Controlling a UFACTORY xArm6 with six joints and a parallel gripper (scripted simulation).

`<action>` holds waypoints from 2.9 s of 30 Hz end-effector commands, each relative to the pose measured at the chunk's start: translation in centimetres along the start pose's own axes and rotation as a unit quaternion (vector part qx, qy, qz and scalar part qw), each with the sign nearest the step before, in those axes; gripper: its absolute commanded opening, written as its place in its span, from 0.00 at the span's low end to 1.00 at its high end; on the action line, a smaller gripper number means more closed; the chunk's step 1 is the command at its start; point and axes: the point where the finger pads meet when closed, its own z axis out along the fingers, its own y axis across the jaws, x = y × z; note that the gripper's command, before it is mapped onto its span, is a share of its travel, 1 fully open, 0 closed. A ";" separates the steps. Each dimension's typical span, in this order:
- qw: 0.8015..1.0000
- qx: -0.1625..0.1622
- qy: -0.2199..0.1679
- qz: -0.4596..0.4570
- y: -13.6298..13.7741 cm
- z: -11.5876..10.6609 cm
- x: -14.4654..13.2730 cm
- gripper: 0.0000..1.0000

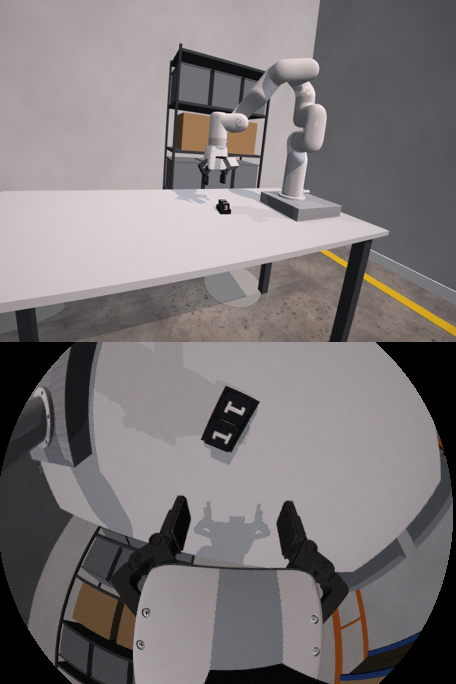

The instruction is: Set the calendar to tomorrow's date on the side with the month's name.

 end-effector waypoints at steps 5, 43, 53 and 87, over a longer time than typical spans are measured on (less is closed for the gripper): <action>0.991 0.001 -0.013 0.136 -0.9 -0.6 3.1 1.00; 0.977 0.000 -0.013 0.211 -1.6 -0.7 4.8 0.47; 0.977 0.000 -0.013 0.211 -1.6 -0.7 4.8 0.47; 0.977 0.000 -0.013 0.211 -1.6 2.4 4.7 0.47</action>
